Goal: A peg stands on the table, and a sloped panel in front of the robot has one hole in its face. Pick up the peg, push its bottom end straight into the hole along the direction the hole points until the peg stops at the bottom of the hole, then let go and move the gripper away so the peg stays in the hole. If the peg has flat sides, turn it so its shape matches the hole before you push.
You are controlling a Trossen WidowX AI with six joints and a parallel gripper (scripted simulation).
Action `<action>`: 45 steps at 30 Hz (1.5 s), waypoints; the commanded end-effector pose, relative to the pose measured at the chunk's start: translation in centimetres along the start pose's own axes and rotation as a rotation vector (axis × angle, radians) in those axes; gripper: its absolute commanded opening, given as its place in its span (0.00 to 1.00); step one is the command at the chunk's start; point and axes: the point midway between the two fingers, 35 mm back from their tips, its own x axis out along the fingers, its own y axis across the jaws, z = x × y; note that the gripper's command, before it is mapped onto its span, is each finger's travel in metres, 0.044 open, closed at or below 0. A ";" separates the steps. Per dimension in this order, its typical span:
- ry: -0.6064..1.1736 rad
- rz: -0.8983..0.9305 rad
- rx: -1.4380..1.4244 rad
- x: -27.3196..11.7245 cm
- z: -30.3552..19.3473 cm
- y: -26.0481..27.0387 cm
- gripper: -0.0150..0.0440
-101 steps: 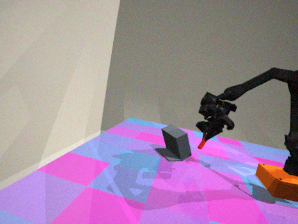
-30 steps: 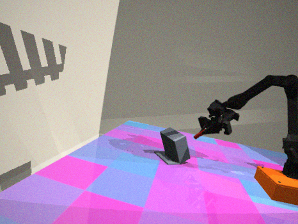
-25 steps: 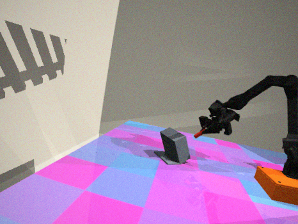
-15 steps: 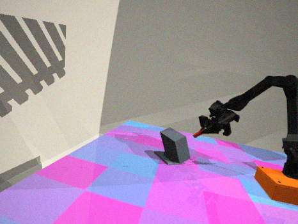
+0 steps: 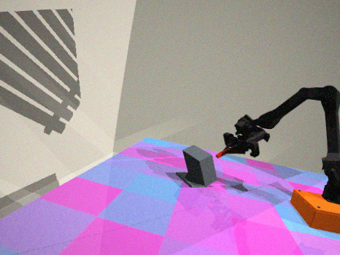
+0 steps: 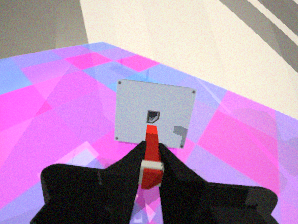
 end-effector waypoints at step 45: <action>-0.025 -0.014 -0.019 4.3 0.0 -0.2 0.25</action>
